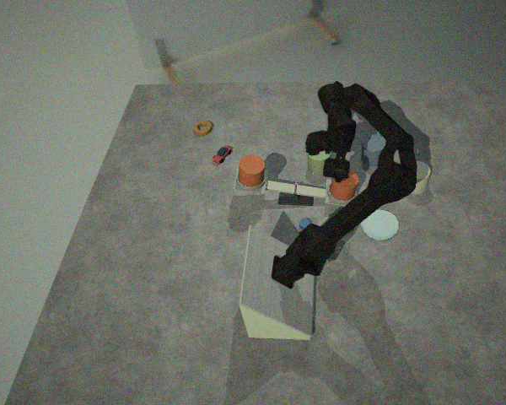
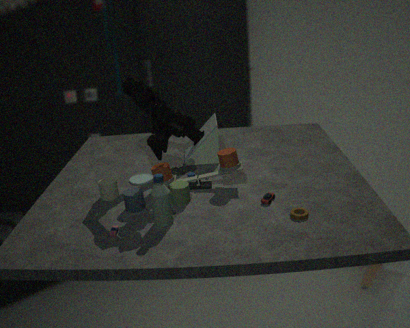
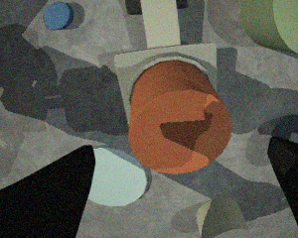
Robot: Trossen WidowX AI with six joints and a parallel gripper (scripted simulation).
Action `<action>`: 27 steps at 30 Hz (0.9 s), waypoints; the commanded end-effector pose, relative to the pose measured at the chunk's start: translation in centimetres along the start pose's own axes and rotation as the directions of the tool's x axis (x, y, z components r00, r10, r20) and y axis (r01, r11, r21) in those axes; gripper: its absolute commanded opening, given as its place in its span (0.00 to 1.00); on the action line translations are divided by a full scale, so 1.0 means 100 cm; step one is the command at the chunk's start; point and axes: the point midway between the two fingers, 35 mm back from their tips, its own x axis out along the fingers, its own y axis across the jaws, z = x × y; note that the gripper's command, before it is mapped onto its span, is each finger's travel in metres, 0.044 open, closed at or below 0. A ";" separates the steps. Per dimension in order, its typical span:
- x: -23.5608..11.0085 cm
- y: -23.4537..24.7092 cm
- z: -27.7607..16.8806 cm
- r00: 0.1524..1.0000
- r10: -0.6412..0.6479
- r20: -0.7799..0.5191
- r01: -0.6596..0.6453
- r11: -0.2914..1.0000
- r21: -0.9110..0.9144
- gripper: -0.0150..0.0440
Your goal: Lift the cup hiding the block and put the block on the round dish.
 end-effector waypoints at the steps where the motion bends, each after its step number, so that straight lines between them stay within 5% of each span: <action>1: 0.007 -0.004 -0.009 0.999 0.030 0.011 -0.029 0.996 -0.087 1.00; 27: 0.043 -0.004 -0.008 0.999 0.034 0.014 -0.032 0.996 -0.086 1.00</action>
